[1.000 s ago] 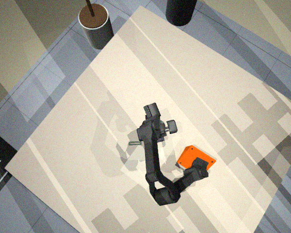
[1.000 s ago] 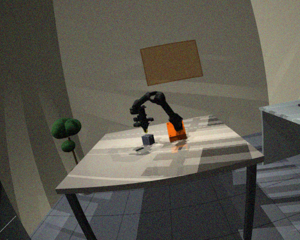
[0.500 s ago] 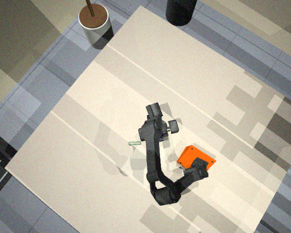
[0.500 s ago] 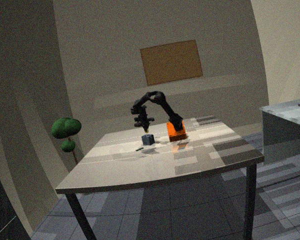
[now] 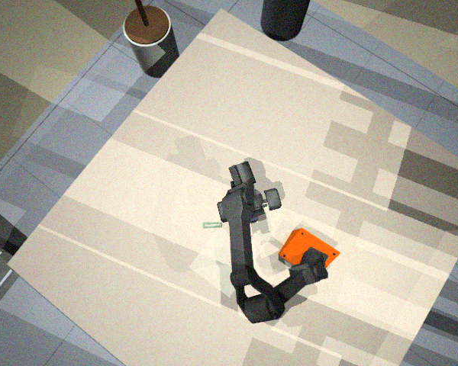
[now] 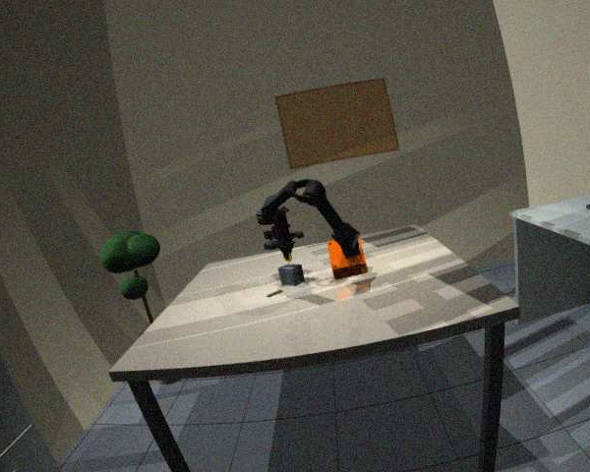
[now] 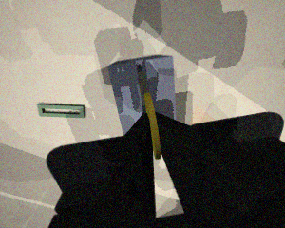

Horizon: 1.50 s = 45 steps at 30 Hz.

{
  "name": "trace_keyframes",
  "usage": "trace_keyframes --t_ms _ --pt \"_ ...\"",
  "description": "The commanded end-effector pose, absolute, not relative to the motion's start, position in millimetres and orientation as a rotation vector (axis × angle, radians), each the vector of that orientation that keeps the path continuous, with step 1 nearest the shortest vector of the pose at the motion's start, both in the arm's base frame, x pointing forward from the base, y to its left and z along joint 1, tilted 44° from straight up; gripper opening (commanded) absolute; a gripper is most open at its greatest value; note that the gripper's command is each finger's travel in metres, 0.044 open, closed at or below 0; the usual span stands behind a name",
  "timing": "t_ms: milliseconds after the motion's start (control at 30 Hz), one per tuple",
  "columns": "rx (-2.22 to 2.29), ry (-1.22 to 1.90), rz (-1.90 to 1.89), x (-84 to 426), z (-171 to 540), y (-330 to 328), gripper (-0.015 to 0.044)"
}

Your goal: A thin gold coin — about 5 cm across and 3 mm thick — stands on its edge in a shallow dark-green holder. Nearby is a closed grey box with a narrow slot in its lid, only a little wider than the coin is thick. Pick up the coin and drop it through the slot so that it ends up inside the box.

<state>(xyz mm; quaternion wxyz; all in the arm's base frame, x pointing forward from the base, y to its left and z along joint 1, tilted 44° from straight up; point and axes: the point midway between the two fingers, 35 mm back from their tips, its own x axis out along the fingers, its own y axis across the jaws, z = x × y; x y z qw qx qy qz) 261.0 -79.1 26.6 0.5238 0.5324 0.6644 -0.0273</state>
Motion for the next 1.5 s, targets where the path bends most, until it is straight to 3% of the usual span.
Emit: trace_keyframes --t_ms 0,1467 --pt "1.276 1.591 -0.066 260.4 26.5 -78.9 0.0000" --pt "1.283 1.592 -0.072 263.1 12.4 -65.3 0.0000"
